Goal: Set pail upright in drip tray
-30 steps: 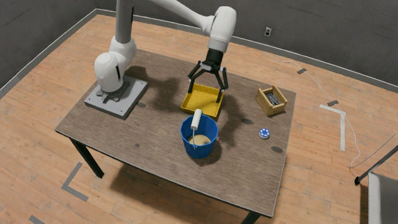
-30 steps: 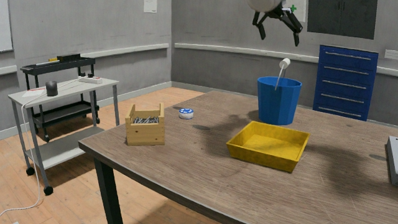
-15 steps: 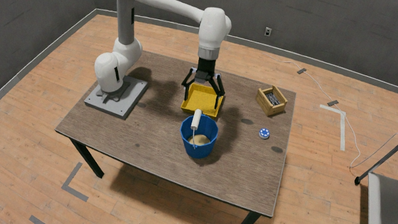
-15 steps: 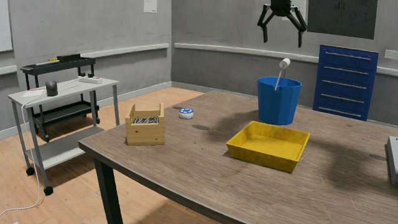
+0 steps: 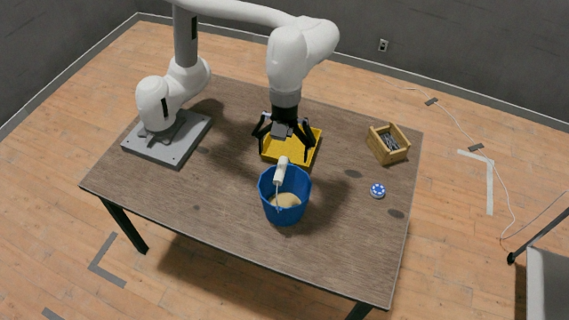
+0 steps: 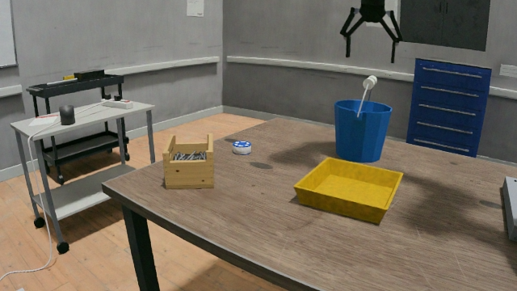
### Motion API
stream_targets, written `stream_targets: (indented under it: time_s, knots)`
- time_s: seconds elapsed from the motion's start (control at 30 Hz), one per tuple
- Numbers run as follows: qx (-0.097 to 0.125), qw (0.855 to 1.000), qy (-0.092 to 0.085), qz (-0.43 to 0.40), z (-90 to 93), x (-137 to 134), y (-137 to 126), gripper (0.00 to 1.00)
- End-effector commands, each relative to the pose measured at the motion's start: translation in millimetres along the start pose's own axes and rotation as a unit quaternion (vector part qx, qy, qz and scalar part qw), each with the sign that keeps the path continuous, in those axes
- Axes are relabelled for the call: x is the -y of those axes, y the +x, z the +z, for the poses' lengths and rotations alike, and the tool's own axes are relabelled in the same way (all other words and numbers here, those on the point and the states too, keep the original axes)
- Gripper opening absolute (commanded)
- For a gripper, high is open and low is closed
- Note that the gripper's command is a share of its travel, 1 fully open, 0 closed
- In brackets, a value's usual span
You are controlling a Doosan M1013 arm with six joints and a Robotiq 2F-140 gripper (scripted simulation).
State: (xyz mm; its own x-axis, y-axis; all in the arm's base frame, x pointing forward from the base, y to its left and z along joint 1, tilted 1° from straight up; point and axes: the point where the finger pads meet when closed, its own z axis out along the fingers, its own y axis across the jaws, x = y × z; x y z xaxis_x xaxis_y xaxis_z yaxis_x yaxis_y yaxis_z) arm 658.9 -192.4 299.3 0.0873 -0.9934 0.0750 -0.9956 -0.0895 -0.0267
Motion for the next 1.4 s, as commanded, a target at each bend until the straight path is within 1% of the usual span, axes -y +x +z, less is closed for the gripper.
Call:
stream_targets:
  time_s: [0.0,0.1,1.37]
  knots:
    - [0.033,0.999,0.001,-0.012,1.8,-1.6,5.2,1.00]
    - [0.038,0.999,0.002,-0.015,2.0,-1.7,6.3,1.00]
    - [0.038,0.999,0.002,-0.015,2.0,-1.7,6.3,1.00]
